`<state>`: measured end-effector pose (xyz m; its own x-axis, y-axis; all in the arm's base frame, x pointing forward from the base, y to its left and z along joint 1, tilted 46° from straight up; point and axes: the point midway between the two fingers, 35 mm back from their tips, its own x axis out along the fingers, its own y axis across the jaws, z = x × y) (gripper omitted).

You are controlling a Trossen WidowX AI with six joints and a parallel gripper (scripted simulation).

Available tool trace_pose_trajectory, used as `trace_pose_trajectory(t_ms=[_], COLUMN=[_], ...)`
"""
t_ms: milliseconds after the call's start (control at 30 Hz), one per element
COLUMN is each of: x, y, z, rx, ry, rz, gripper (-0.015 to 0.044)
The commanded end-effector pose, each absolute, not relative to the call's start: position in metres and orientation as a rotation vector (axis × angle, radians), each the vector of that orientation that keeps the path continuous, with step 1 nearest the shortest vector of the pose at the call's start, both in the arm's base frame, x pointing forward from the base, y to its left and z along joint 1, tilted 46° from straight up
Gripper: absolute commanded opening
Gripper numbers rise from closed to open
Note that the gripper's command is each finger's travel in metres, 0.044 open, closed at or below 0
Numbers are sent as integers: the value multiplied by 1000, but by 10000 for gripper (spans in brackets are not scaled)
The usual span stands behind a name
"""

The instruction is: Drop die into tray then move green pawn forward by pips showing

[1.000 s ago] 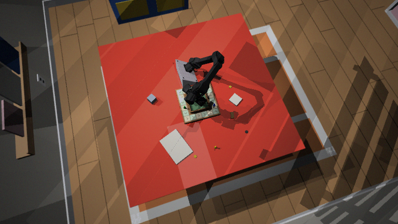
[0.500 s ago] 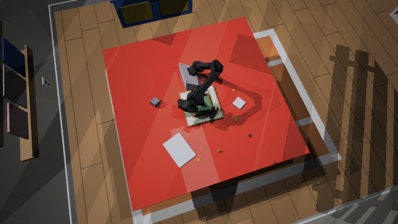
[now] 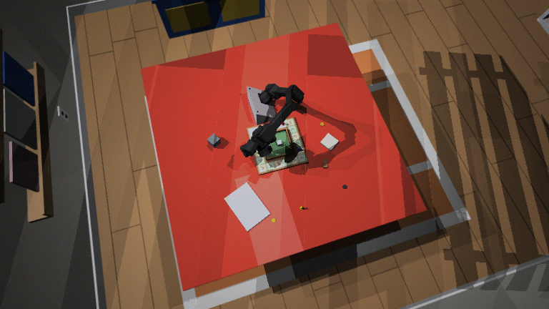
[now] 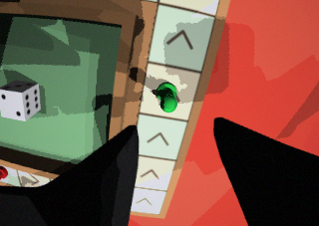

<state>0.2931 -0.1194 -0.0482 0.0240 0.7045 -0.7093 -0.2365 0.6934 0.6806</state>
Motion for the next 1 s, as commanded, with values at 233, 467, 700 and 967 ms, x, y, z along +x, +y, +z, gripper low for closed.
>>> trace_pose_trajectory(t_ms=[233, 467, 700, 967], x=[294, 294, 294, 294], y=[-106, -98, -90, -80], z=[-61, -69, -76, -85], rx=[429, 429, 430, 430], ry=[1360, 1360, 1359, 1359], rz=[772, 772, 772, 773], gripper=[200, 200, 200, 200])
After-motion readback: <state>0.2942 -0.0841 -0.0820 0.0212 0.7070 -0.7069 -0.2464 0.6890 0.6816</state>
